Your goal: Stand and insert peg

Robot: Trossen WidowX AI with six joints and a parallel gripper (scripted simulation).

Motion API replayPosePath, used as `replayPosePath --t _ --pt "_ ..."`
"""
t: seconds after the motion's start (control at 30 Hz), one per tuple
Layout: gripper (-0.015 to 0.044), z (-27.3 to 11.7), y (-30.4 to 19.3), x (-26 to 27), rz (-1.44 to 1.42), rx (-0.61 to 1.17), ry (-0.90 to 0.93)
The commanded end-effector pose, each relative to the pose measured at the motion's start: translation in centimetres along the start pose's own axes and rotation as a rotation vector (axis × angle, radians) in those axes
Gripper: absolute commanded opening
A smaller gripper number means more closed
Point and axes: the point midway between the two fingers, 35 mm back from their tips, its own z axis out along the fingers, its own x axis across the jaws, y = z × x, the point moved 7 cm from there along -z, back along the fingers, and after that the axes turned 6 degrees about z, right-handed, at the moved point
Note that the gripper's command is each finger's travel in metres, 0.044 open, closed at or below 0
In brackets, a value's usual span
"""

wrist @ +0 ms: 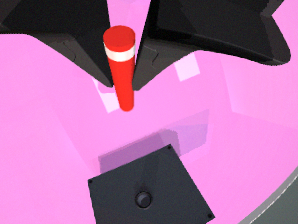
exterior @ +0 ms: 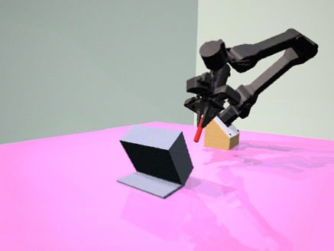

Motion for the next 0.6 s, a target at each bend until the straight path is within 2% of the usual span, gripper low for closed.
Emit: replayPosePath --t 0.0,0.57 --pt "0.0000 0.14 0.08 -0.34 0.021 -0.013 0.014" --pt "0.0000 0.34 0.73 -1.00 0.069 -0.079 0.069"
